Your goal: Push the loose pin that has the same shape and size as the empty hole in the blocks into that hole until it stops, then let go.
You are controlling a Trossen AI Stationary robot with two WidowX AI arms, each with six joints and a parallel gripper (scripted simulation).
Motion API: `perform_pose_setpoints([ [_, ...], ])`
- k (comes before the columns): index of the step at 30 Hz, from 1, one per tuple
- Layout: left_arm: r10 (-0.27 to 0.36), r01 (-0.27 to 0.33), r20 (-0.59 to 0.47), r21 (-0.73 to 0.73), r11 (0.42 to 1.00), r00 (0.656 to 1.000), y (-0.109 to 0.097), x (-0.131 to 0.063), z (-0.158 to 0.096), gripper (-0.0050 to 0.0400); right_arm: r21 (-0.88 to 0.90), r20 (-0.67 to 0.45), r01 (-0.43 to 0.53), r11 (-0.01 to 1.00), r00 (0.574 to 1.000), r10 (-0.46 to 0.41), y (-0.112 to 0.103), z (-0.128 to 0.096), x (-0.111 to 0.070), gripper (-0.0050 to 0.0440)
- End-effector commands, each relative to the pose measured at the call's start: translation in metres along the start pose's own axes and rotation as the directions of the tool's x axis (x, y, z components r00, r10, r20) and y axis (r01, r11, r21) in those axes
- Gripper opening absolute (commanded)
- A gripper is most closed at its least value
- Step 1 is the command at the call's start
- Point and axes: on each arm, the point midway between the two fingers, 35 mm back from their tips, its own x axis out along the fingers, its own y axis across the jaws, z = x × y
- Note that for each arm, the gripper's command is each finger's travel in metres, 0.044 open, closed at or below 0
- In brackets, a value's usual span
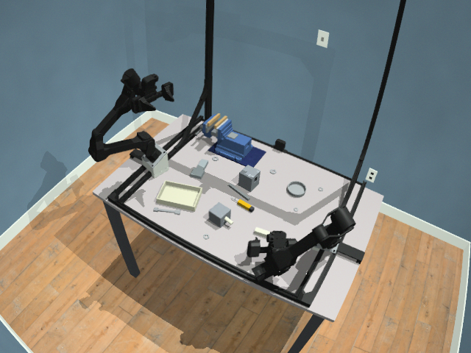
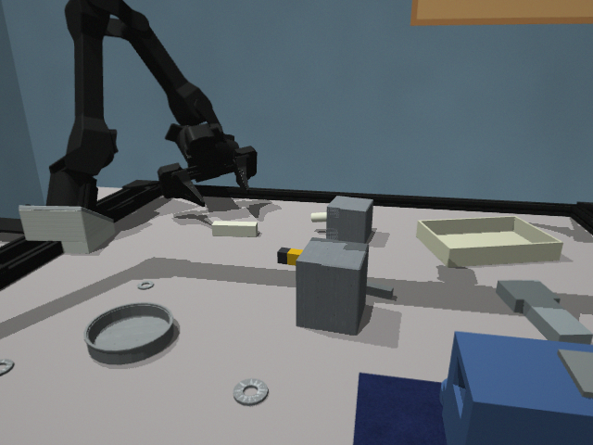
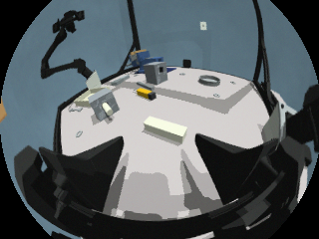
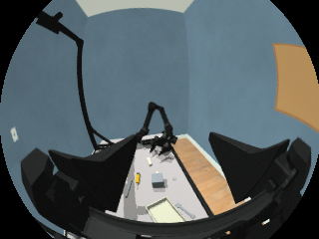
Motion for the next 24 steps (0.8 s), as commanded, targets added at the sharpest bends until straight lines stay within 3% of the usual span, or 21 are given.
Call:
perform_pose_setpoints([
  [1,0.052,-0.047,0.041,-0.12,0.992,0.998,-0.021,-0.02,-0.005,0.04,-0.004,0.0,0.0,1.0,1.0,0.0,0.0,0.0,0.0,0.04],
  [9,0.081,-0.071,0.049,-0.172,0.983,0.996,-0.027,-0.028,-0.006,0.04,-0.004,0.0,0.0,1.0,1.0,0.0,0.0,0.0,0.0,0.04],
  [14,0.058,-0.067,-0.05,-0.193,0.979,0.997,-0.014,-0.02,-0.007,0.04,-0.004,0.0,0.0,1.0,1.0,0.0,0.0,0.0,0.0,0.04],
  [17,0.087,-0.114,-0.156,-0.178,0.977,0.984,0.008,-0.014,-0.004,0.04,-0.004,0.0,0.0,1.0,1.0,0.0,0.0,0.0,0.0,0.04],
  [24,0.225,-0.283,-0.259,-0.215,0.935,0.939,0.05,-0.011,0.017,0.04,-0.004,0.0,0.0,1.0,1.0,0.0,0.0,0.0,0.0,0.04],
])
